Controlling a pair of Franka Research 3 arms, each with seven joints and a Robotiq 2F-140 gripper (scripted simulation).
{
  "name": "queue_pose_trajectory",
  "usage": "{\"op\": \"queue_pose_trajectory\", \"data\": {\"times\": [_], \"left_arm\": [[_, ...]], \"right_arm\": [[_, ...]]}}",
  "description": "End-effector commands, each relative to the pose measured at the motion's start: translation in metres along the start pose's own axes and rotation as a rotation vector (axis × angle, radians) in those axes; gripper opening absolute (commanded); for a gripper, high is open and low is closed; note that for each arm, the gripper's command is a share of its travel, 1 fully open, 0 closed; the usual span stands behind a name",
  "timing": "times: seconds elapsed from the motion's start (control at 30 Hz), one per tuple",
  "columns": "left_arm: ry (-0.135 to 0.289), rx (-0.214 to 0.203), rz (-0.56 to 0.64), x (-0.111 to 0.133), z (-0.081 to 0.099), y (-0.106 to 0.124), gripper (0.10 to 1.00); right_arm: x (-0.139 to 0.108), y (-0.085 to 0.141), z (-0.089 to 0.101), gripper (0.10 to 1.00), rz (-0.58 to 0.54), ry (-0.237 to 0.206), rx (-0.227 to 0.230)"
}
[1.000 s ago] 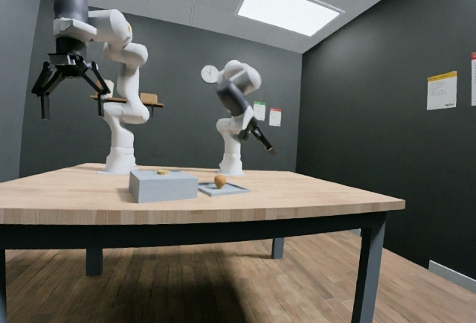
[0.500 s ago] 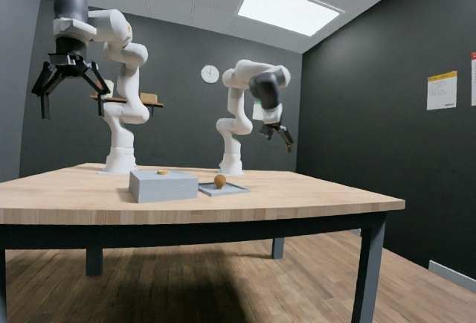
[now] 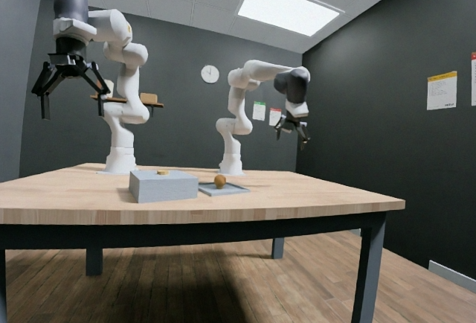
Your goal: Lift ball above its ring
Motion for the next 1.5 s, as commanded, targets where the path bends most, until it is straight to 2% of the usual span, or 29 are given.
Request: {"op": "queue_pose_trajectory", "data": {"times": [0.0, 0.1, 0.17, 0.2, 0.67, 0.73, 0.77, 1.23, 1.3, 1.33, 1.47], "left_arm": [[0.061, 0.006, 0.079, 0.021, -0.005, -0.003, 1.0], [0.104, 0.015, 0.133, 0.043, -0.011, -0.004, 1.0], [0.104, 0.015, 0.133, 0.043, -0.011, -0.004, 1.0], [0.141, 0.023, 0.18, 0.061, -0.017, -0.004, 1.0], [0.317, 0.059, 0.432, 0.157, -0.05, 0.006, 1.0], [0.317, 0.059, 0.432, 0.157, -0.05, 0.006, 1.0], [0.349, 0.064, 0.481, 0.176, -0.057, 0.01, 1.0], [0.5, 0.091, 0.74, 0.266, -0.098, 0.043, 1.0], [0.5, 0.091, 0.74, 0.266, -0.098, 0.043, 1.0], [0.526, 0.095, 0.791, 0.283, -0.106, 0.051, 1.0], [0.561, 0.1, 0.859, 0.305, -0.117, 0.064, 1.0]], "right_arm": [[0.0, 0.0, 0.0, 1.0, 0.0, 0.0, 0.0], [0.0, 0.0, 0.0, 1.0, 0.0, 0.0, 0.0], [0.0, 0.0, 0.0, 1.0, 0.0, 0.0, 0.0], [0.0, 0.0, 0.0, 1.0, 0.0, 0.0, 0.0], [0.0, 0.0, 0.0, 1.0, 0.0, 0.0, 0.0], [0.0, 0.0, 0.0, 1.0, 0.0, 0.0, 0.0], [0.0, 0.0, 0.0, 1.0, 0.0, 0.0, 0.0], [0.0, 0.0, 0.0, 1.0, 0.0, 0.0, 0.0], [0.0, 0.0, 0.0, 1.0, 0.0, 0.0, 0.0], [0.0, 0.0, 0.0, 1.0, 0.0, 0.0, 0.0], [0.0, 0.0, 0.0, 1.0, 0.0, 0.0, 0.0]]}}
Point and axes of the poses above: on each arm, the point where the finger pads meet when closed, its own z axis back along the fingers, its own y axis across the jaws, x = y × z, the point moved 10 cm from there along z, back along the fingers, and after that the axes turned 14 degrees about -z, right-handed, at the moved point
